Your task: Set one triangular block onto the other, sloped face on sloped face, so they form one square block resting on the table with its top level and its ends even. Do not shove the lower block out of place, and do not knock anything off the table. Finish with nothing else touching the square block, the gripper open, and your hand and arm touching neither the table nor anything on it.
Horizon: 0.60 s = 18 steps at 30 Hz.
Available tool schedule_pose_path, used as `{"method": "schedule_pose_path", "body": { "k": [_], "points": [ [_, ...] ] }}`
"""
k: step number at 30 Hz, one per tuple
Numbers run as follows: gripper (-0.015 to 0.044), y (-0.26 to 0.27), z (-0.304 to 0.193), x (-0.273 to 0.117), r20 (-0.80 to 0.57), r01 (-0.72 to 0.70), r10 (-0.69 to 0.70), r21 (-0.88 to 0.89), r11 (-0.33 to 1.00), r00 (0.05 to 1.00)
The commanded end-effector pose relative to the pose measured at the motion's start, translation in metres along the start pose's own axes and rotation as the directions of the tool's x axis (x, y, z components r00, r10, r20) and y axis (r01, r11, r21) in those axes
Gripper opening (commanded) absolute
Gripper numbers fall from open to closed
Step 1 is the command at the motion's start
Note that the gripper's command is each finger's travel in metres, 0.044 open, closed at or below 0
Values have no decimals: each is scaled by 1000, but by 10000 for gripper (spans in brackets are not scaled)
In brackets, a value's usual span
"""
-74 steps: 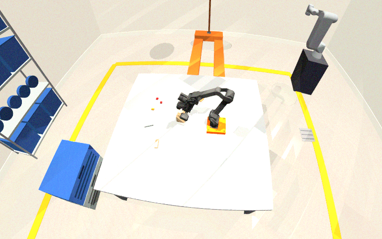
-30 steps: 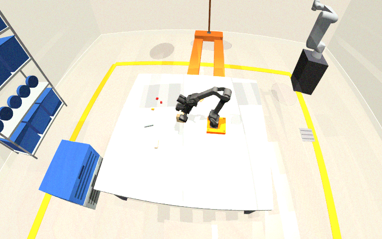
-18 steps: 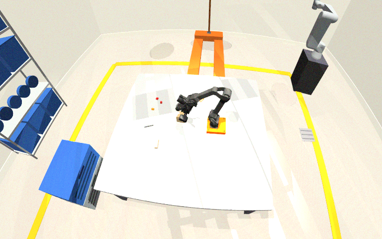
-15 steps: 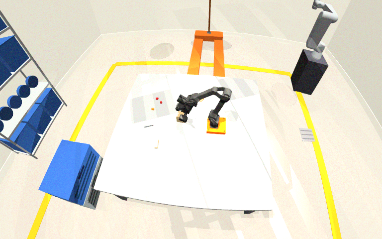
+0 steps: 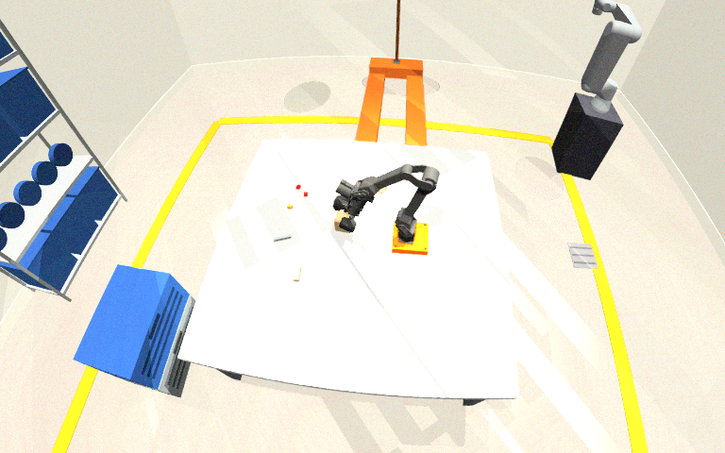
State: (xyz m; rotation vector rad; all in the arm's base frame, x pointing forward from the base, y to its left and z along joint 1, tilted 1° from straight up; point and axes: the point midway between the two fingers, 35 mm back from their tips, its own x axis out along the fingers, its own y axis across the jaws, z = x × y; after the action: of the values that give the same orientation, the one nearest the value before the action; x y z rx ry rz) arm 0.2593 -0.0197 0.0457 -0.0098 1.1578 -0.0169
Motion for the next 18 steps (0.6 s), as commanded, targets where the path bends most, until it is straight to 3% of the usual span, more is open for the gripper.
{"method": "schedule_pose_path", "body": {
  "k": [1, 6, 18],
  "points": [
    [0, 0, 0, 0, 0, 0, 0, 0, 1000, 1000],
    [0, 0, 1, 0, 0, -3, 3, -7, 1000, 1000],
    [315, 0, 0, 0, 0, 0, 0, 0, 1000, 1000]
  ]
}}
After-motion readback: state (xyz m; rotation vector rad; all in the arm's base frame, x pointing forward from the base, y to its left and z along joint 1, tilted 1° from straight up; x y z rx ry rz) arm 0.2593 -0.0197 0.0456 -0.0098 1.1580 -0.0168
